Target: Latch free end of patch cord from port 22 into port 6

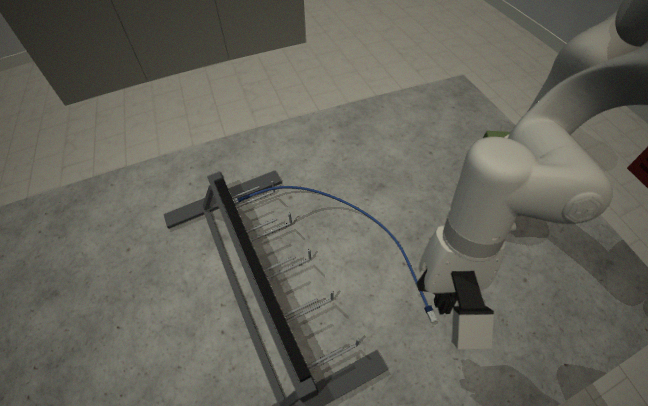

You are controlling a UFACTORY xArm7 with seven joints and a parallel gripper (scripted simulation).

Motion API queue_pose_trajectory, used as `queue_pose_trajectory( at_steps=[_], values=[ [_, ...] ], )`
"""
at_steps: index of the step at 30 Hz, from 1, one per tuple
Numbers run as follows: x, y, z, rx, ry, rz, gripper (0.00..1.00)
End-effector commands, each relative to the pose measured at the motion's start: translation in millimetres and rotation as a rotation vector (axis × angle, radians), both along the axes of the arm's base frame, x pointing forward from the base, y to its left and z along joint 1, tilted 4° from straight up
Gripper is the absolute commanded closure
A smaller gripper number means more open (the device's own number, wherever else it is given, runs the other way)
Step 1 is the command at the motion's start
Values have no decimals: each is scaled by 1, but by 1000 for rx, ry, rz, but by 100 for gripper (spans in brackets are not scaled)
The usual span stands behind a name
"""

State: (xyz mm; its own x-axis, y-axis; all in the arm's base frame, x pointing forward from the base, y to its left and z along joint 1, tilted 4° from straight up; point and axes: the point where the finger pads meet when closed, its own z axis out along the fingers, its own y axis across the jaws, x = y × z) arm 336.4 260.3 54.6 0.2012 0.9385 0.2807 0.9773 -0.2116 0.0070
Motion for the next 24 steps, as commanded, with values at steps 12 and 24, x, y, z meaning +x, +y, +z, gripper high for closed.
queue_pose_trajectory(
  at_steps=[12,24],
  values=[
    [18,20,95,261,-76,-290,100],
    [22,22,112,317,-98,-355,100]
  ],
)
